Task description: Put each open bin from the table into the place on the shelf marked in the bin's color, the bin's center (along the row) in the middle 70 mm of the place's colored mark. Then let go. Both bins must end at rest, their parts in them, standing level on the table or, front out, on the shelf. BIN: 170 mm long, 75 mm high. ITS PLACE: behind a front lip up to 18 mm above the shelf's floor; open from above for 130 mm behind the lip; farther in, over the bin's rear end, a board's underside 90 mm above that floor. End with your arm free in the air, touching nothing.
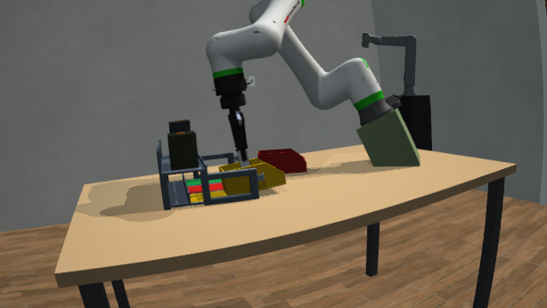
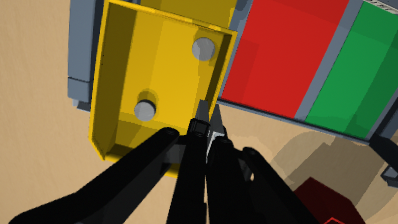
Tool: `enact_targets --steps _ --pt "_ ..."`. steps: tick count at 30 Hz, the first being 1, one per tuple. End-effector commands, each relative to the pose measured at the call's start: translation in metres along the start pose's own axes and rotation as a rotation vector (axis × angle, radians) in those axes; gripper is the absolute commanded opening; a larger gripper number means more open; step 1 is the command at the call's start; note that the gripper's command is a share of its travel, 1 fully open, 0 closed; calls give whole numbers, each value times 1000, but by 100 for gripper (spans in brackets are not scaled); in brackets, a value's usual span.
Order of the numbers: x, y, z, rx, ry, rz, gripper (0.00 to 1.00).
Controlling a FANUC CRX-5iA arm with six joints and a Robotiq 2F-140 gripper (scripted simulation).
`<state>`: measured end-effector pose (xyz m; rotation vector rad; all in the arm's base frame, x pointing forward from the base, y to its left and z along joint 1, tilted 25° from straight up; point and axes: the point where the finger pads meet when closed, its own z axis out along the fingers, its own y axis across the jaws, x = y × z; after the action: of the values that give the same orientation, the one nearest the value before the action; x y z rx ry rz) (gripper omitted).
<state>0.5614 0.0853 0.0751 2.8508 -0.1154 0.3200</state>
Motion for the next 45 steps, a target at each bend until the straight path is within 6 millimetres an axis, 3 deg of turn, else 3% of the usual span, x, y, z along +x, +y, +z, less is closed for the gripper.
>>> enact_targets --steps 1,45 --pt "0 0 0 0 1 0 0" --pt "17 0 -1 0 21 0 0"
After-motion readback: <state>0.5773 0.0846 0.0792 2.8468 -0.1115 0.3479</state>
